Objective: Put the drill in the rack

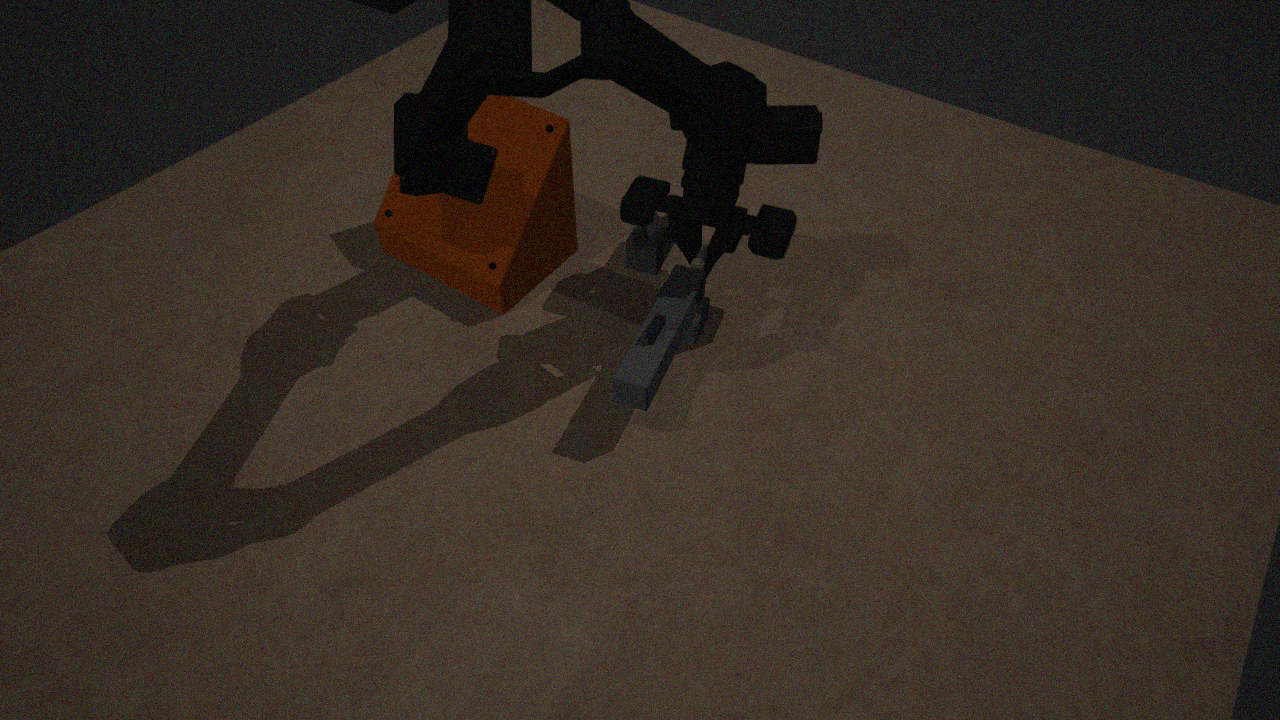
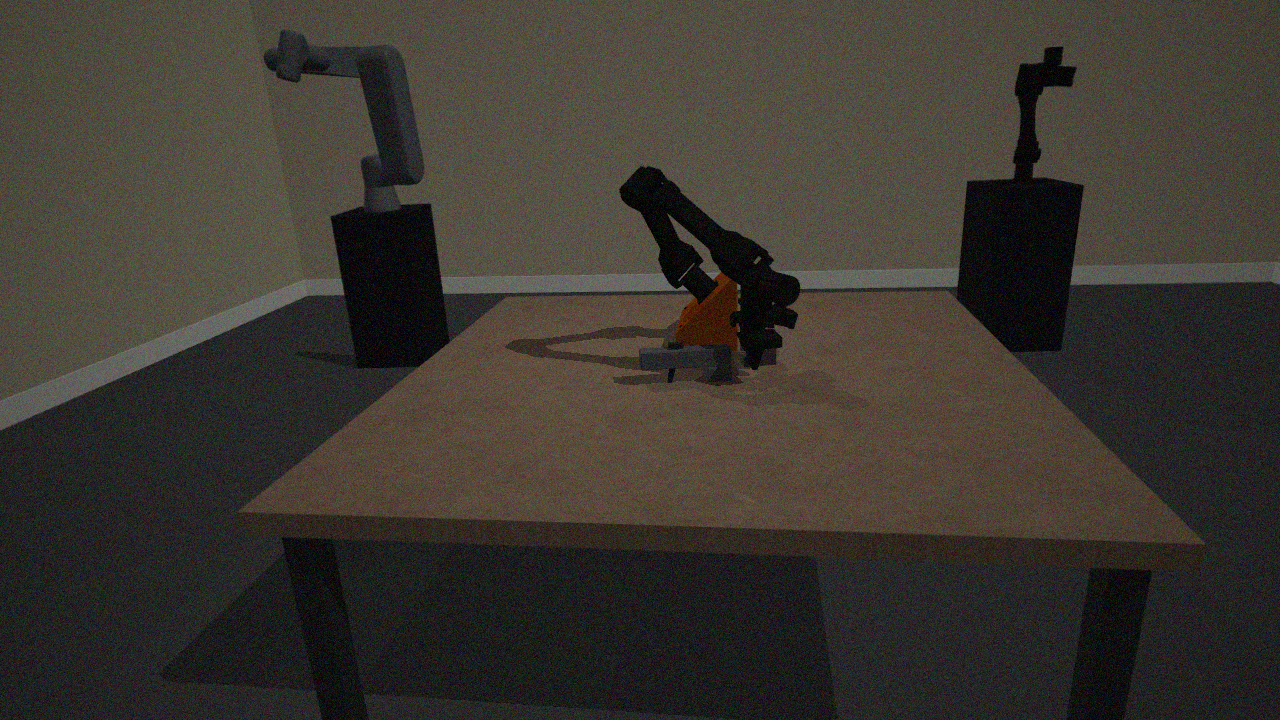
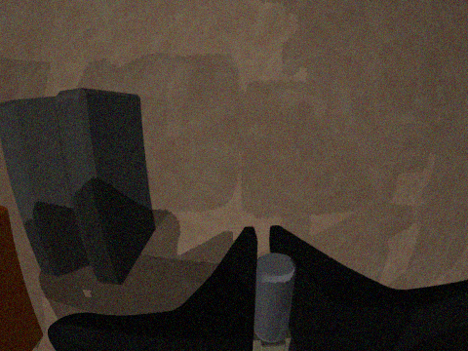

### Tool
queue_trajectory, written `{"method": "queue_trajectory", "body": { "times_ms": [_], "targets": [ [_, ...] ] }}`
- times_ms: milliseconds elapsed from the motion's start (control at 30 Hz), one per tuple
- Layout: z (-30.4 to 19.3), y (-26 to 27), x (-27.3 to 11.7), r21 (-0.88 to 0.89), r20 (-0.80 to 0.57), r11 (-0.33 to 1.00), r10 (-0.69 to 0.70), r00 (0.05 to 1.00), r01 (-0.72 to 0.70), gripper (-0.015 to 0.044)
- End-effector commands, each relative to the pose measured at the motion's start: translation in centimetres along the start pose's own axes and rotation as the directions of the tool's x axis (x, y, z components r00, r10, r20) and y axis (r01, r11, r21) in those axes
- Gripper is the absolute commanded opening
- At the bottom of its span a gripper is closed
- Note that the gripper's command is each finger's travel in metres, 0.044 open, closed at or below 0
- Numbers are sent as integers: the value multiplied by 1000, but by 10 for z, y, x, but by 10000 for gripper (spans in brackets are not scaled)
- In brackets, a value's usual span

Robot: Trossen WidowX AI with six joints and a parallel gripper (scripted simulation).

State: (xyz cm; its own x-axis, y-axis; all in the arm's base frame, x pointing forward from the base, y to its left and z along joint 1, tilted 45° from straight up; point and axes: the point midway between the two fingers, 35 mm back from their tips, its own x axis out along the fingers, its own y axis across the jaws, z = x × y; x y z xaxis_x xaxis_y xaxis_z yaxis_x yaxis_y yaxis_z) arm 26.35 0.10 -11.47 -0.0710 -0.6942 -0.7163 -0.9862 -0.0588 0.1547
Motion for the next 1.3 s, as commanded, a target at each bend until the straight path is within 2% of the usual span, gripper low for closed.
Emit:
{"method": "queue_trajectory", "body": {
  "times_ms": [0,267,833,1267],
  "targets": [
    [8,-5,-3,6,5,1000,-10,1000,10,0],
    [20,-5,-3,6,6,1000,-10,1000,10,0],
    [10,-2,1,6,4,1000,-10,1000,10,440],
    [4,-3,4,6,4,1000,-10,1000,10,440]
  ]
}}
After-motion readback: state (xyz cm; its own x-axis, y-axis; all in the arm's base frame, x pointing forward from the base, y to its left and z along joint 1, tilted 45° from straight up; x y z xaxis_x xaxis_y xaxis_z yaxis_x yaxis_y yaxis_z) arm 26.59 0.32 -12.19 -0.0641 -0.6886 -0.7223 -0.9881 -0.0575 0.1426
